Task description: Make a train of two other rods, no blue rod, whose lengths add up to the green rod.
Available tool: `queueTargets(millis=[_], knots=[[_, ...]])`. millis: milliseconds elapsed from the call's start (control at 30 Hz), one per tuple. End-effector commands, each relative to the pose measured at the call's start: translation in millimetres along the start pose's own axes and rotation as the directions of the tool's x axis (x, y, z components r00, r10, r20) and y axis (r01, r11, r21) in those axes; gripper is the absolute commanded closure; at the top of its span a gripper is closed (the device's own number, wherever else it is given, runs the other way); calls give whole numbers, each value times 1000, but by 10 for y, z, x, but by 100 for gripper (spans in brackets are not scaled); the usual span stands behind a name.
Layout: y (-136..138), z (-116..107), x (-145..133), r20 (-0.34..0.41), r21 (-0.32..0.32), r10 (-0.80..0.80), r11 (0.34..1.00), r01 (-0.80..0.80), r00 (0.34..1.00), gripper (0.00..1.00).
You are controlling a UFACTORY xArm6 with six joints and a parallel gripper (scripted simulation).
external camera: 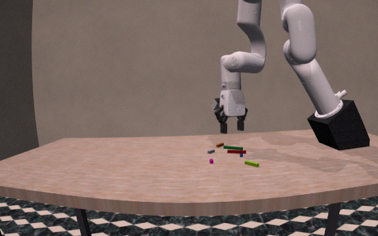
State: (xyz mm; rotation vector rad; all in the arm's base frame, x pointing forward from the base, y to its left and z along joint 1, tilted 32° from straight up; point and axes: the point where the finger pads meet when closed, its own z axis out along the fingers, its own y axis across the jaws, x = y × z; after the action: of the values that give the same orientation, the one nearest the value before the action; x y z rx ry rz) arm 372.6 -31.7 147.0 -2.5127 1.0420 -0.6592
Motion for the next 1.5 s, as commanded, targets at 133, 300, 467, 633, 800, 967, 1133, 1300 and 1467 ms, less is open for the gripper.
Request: queueTargets(millis=[133,300,467,633,800,967,1133,1300,1467], knots=[[21,-4,41,-9,-24,254,967,-254,967,0],[38,-2,62,-13,-22,400,916,-400,916,0],[56,-1,82,-16,-19,536,844,-537,844,0],[67,-1,95,-18,-16,617,787,-617,787,0],[68,-1,96,-18,-16,623,782,-623,782,0],[68,-1,96,-18,-16,623,782,-623,782,0],[68,-1,96,-18,-16,623,782,-623,782,0],[68,-1,96,-18,-16,623,782,-623,782,0],[68,-1,96,-18,-16,623,782,-623,782,0]])
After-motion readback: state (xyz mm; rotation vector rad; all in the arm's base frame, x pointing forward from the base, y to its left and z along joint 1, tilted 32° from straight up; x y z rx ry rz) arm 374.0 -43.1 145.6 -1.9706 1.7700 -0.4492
